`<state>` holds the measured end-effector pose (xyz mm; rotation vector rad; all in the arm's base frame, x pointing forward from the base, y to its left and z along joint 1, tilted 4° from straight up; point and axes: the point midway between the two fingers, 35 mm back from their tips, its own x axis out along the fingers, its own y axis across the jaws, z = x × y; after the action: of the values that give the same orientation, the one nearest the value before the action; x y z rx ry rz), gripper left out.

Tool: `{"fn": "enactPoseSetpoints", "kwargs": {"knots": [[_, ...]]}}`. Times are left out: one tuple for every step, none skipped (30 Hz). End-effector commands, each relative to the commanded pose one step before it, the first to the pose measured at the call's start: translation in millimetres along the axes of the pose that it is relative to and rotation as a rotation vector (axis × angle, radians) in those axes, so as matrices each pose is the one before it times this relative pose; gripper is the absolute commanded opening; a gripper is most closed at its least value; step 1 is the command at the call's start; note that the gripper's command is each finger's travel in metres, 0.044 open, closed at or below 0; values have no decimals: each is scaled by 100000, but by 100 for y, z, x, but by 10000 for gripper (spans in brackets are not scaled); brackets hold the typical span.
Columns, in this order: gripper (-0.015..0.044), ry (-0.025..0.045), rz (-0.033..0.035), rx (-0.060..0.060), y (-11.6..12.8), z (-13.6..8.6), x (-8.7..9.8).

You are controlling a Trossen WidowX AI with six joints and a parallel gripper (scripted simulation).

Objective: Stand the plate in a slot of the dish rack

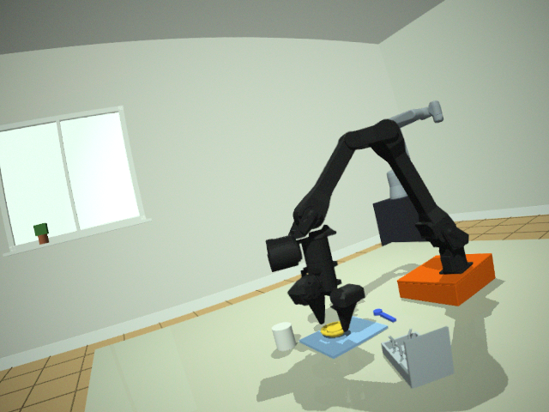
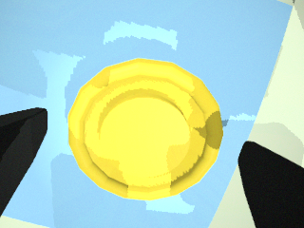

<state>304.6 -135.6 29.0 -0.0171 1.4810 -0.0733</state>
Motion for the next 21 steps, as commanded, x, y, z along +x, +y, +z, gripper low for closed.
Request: {"fn": "enactPoseSetpoints", "kwargs": {"knots": [[400,914,-6,166,17,-215,779],[400,2,0,0,2,-15,156],[400,2,0,0,2,-16,156],[400,2,0,0,3,-17,154],[400,2,0,0,2,-14,121],[400,1,0,0,2,-8,72],[400,0,0,0,1,-3,24],[374,0,0,0,0,0,0],[359,0,0,0,0,0,0],[359,0,0,0,0,0,0],[359,0,0,0,0,0,0],[359,0,0,0,0,0,0],[359,0,0,0,0,0,0],[359,0,0,0,0,0,0],[359,0,0,0,0,0,0],[352,0,0,0,0,0,0],[346,0,0,0,0,0,0],[339,0,0,0,0,0,0],[332,0,0,0,0,0,0],[326,0,0,0,0,0,0],[319,0,0,0,0,0,0]]}}
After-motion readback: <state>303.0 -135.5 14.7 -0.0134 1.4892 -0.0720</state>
